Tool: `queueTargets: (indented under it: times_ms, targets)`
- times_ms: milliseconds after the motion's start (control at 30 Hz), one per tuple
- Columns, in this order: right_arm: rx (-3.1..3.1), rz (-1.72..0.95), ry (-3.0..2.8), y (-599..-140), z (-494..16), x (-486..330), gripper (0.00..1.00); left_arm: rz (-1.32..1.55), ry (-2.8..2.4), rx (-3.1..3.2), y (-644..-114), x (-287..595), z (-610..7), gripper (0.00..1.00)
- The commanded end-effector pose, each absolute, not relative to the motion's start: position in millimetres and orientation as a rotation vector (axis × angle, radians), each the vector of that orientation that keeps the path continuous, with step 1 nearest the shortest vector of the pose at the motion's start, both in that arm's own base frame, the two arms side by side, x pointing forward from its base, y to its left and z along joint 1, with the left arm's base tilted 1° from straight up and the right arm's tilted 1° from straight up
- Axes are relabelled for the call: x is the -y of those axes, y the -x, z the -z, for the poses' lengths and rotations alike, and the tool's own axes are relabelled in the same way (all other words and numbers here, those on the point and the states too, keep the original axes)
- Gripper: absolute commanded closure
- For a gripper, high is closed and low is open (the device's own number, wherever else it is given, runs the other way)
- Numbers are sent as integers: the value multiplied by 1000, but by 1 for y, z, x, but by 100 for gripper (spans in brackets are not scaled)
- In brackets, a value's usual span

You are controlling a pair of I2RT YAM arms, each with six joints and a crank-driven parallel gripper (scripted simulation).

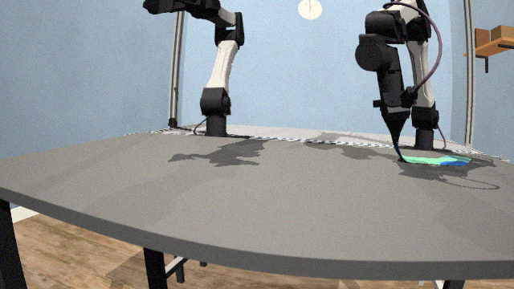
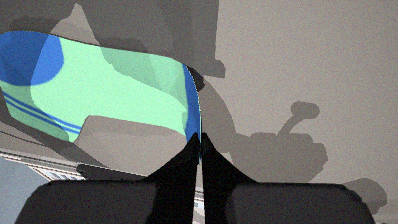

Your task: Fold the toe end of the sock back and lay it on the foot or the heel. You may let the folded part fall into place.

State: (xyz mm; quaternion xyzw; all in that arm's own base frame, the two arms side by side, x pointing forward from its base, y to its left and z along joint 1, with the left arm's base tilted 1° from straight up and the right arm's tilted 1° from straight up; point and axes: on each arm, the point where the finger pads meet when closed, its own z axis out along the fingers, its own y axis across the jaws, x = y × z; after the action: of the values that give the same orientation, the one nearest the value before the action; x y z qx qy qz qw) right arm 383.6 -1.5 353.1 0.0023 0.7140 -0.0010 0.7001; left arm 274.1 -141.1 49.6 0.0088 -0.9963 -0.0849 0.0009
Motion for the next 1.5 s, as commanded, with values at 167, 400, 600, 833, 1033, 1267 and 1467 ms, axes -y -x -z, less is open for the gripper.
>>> queueTargets:
  times_ms: [167, 400, 600, 833, 1033, 1267, 1467]
  targets:
    - [-1571, 0, 0, -382, -360, 0, 0, 194, 9, 3110, -265, 135, -62, 98]
    - [-1571, 0, 0, -382, -360, 0, 0, 103, 17, 3130, -272, 131, -78, 98]
    - [-1571, 0, 0, -382, -360, 0, 0, 135, 0, 3155, -277, 139, -73, 98]
    - [-1571, 0, 0, -382, -360, 0, 0, 18, 19, 3147, -273, 126, -76, 98]
    - [-1571, 0, 0, -382, -360, 0, 0, -66, 30, 3144, -272, 118, -82, 98]
    - [-1571, 0, 0, -382, -360, 0, 0, -15, 1, 3169, -278, 125, -77, 98]
    - [-1571, 0, 0, -382, -360, 0, 0, -36, -19, 3171, -277, 117, -79, 98]
